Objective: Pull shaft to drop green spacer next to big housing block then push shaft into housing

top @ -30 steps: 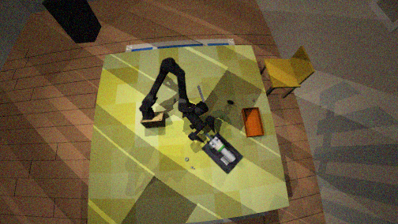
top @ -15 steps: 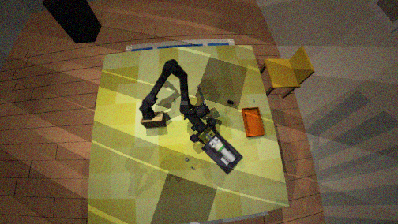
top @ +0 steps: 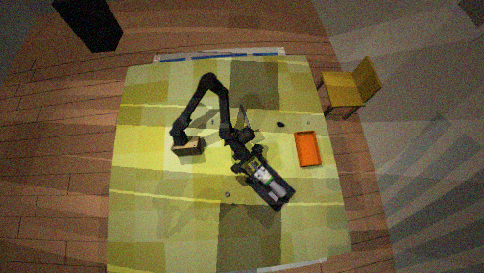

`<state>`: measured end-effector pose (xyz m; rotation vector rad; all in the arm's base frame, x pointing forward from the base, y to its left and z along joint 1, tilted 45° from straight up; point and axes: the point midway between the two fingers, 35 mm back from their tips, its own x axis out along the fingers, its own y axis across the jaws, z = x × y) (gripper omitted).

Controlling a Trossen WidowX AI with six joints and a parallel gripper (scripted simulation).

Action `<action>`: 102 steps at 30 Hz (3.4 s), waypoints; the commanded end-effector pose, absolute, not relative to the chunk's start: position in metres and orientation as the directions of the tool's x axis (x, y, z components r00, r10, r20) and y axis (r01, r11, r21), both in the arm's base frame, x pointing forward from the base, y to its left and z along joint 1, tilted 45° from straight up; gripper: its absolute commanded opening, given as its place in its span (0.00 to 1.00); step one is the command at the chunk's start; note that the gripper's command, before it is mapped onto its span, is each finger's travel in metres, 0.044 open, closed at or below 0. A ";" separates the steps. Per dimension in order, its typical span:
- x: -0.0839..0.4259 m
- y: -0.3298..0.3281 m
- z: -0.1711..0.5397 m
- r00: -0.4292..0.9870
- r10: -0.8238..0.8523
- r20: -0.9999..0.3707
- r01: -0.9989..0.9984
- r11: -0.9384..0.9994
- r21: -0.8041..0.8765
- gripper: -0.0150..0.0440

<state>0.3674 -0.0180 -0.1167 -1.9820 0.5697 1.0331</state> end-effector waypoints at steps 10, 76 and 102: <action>0.368 -0.018 -0.116 0.565 -0.023 -0.825 -0.686 -0.569 -0.454 0.91; 0.355 -0.010 -0.106 0.564 -0.023 -0.826 -0.687 -0.568 -0.453 0.25; 0.353 -0.008 -0.105 0.564 -0.023 -0.826 -0.687 -0.568 -0.453 0.25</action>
